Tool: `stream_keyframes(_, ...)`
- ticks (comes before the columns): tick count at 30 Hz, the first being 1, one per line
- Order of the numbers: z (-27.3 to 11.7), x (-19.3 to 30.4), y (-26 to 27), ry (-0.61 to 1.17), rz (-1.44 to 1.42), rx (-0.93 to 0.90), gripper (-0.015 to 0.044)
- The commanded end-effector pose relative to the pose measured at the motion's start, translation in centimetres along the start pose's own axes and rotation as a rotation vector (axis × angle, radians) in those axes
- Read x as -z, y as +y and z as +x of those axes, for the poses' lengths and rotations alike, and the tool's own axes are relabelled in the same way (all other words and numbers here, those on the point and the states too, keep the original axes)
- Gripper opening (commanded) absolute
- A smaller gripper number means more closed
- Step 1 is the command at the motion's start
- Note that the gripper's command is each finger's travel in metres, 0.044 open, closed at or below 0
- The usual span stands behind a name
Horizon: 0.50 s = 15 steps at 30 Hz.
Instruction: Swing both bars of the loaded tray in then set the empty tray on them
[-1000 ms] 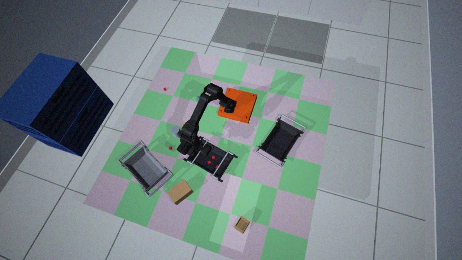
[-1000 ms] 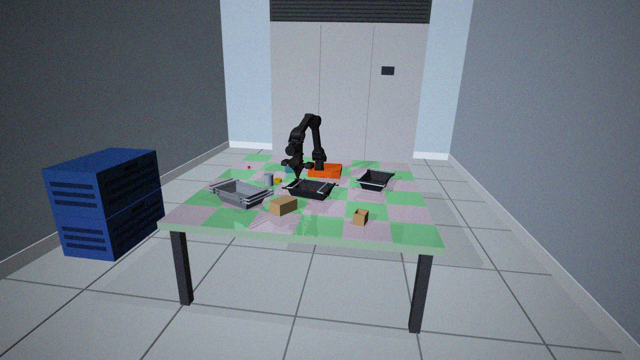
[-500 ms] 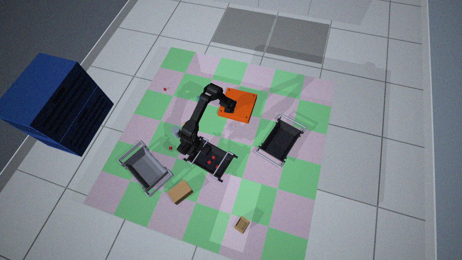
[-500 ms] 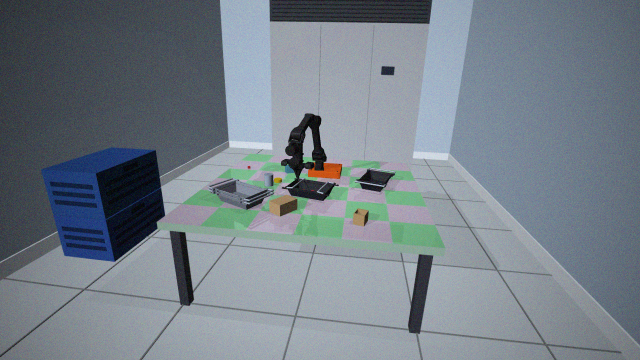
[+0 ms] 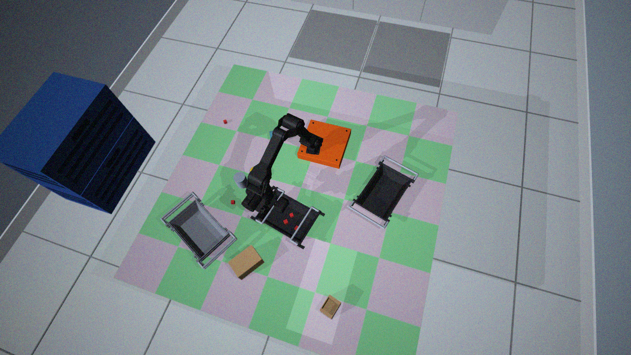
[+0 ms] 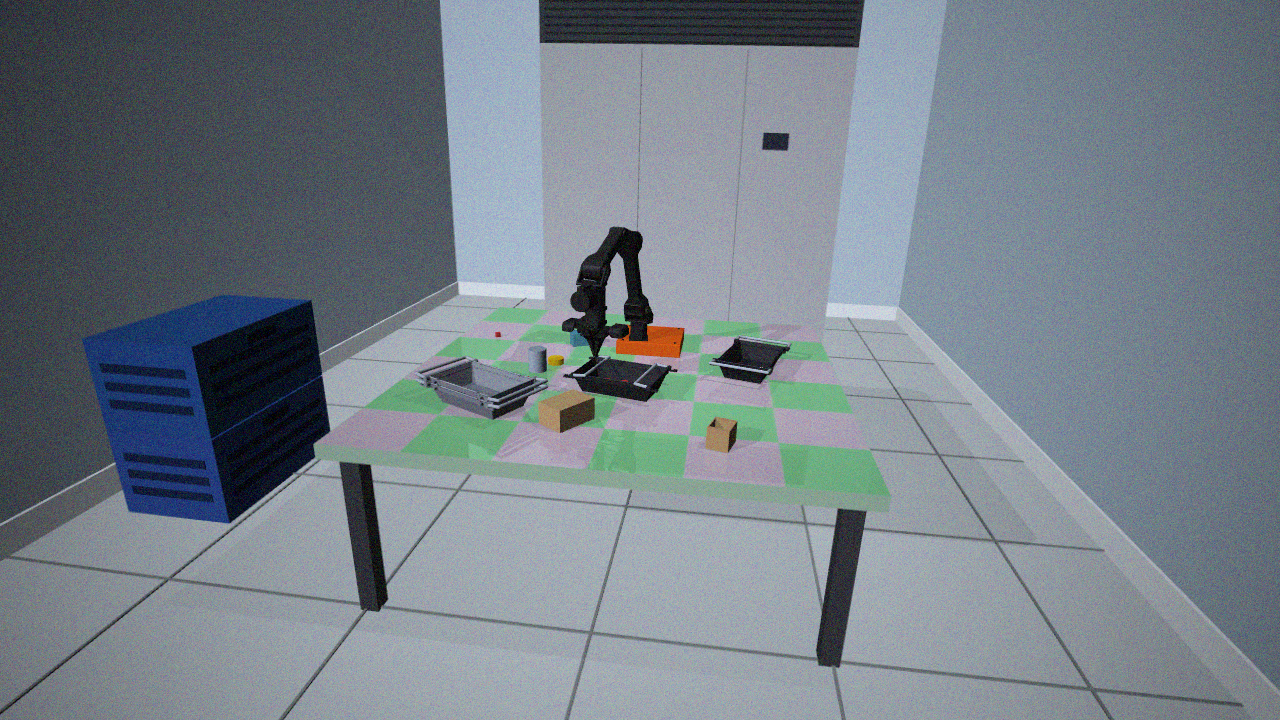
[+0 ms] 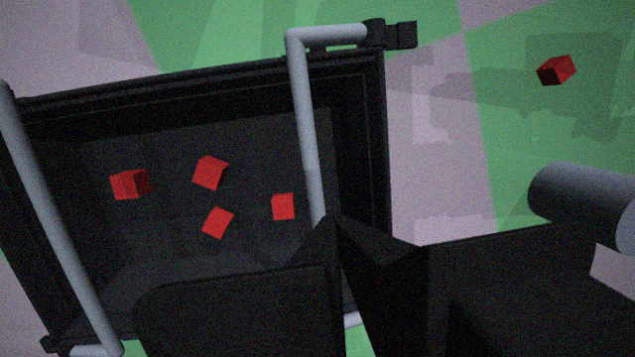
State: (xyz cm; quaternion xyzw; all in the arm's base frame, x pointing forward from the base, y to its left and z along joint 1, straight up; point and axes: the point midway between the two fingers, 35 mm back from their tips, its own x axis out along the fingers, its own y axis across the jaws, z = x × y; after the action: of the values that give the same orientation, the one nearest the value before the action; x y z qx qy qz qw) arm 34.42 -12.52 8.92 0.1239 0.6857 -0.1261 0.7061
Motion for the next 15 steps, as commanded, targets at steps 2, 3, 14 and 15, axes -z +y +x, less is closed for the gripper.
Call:
stream_keyframes(2,0.0,0.0,0.0,0.0,0.0,0.0,0.0)
stream_keyframes(3,0.0,0.0,0.0,0.0,0.0,0.0,0.0)
stream_keyframes(14,-1.9,-0.2,0.0,0.0,0.0,0.0,0.0263)
stream_keyframes(15,-2.7,-0.3,0.0,0.0,0.0,0.0,0.0289)
